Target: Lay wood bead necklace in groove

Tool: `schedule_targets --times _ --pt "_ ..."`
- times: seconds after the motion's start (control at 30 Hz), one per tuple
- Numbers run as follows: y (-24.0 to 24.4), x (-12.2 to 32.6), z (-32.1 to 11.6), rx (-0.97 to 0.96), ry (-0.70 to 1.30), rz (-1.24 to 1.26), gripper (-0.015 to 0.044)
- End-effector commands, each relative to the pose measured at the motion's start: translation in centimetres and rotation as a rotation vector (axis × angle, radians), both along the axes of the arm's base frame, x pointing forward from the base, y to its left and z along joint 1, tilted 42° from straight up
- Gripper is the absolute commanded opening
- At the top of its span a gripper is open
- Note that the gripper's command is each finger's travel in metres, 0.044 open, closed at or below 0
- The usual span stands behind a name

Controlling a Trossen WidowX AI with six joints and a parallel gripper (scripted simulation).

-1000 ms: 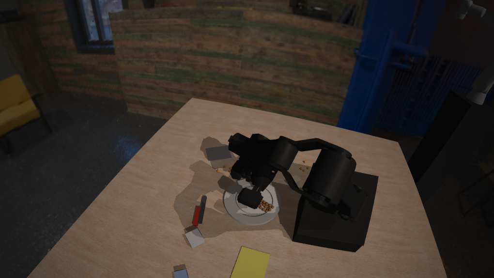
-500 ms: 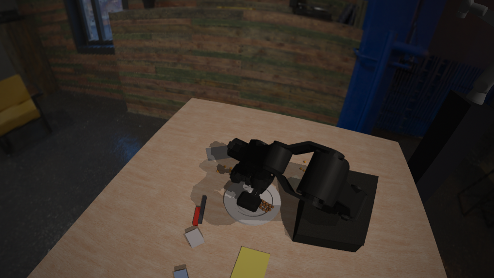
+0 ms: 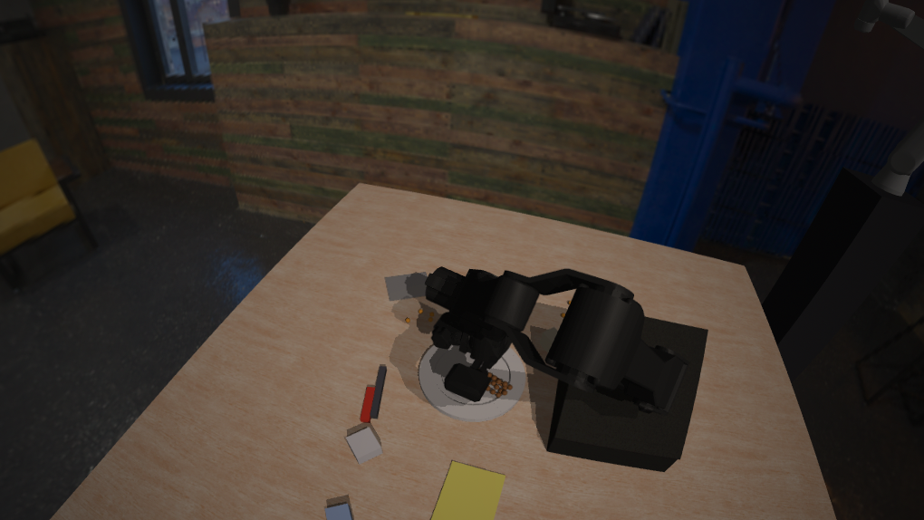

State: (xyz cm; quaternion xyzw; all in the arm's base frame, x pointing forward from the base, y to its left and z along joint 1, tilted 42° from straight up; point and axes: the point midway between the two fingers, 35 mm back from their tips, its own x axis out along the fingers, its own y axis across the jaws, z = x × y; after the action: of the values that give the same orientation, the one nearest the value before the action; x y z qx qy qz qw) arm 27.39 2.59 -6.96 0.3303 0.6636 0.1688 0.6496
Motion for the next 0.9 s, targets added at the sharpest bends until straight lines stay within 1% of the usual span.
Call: schedule_targets --times 0.0,0.23,0.87 --pt "-0.03 0.04 0.03 0.0 -0.001 0.0 0.0179" --pt "-0.03 0.04 0.03 0.0 -0.001 0.0 0.0" --pt "-0.03 0.04 0.03 0.0 -0.001 0.0 0.0"
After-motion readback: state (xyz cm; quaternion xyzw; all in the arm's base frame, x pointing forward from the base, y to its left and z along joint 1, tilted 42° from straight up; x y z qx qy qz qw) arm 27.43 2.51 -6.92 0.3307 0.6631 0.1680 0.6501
